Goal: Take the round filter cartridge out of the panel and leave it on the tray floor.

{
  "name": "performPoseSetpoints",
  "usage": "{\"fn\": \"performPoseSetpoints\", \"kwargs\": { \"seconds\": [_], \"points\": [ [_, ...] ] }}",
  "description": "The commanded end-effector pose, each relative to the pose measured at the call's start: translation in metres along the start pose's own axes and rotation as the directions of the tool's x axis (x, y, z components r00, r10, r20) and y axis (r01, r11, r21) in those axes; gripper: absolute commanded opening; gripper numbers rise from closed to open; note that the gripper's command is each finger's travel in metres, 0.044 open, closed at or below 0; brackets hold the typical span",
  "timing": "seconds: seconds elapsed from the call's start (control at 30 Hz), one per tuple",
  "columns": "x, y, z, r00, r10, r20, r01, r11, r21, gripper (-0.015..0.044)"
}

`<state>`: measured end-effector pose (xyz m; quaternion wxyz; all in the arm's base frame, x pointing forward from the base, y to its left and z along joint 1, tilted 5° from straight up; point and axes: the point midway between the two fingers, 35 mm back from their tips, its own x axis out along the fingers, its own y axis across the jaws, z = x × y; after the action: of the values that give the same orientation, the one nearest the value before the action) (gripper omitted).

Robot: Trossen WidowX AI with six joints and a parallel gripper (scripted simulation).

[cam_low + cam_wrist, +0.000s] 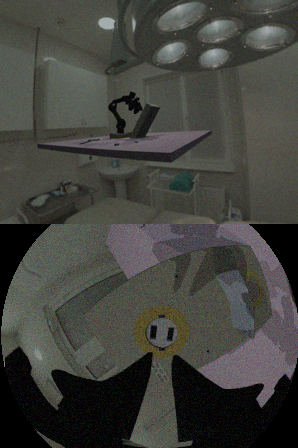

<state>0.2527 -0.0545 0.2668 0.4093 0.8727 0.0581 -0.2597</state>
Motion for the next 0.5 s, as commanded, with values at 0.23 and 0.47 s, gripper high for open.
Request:
{"fn": "performPoseSetpoints", "kwargs": {
  "seconds": [0.23, 0.47],
  "points": [
    [0.015, 0.001, 0.001, 1.000, -0.001, 0.008, 0.001, 1.000, -0.004, 0.0091],
    [0.027, 0.002, 0.001, 1.000, 0.000, 0.008, 0.000, 1.000, -0.004, 0.0091]
  ]
}}
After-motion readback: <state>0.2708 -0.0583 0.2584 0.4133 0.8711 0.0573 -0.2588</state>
